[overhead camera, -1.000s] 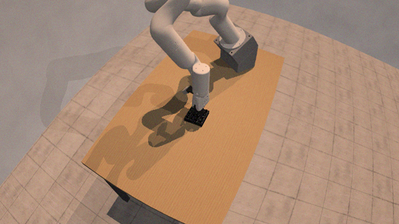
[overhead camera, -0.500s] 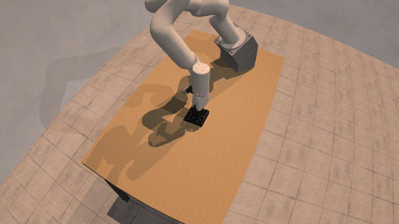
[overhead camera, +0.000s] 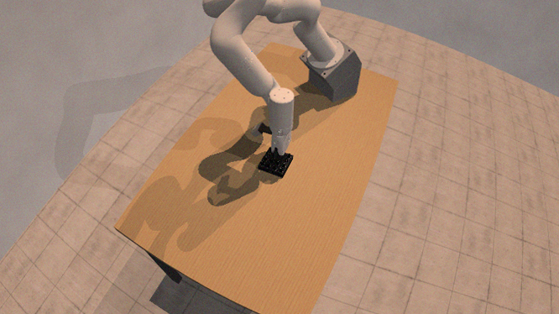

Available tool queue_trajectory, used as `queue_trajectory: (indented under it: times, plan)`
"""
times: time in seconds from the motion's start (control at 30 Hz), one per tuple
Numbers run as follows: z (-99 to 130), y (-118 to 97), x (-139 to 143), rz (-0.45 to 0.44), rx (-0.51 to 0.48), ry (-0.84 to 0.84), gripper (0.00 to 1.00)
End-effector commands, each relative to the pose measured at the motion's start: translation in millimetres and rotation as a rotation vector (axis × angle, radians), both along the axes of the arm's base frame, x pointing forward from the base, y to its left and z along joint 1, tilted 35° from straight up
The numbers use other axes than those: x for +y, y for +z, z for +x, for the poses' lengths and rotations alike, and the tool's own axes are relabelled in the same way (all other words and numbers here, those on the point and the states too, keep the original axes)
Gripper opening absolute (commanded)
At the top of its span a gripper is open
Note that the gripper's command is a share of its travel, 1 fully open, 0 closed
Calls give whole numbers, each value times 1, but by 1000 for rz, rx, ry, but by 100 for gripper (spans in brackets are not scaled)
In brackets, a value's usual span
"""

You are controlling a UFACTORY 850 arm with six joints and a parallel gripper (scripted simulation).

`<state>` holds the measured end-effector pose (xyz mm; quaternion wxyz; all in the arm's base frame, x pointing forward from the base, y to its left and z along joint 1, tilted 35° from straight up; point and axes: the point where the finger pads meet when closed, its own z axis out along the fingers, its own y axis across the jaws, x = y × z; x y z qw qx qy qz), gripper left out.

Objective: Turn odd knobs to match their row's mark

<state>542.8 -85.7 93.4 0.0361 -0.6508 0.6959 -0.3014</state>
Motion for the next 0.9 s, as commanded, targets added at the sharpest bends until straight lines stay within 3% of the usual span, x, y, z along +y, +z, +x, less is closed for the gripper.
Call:
queue_trajectory:
  times: [0.0, 0.7, 0.73, 0.87]
  plan:
    - [0, 1, 0, -42, 42, 67, 8]
    - [0, 1, 0, -79, 74, 137, 8]
    - [0, 1, 0, -79, 74, 137, 19]
    - [0, 1, 0, -79, 74, 137, 19]
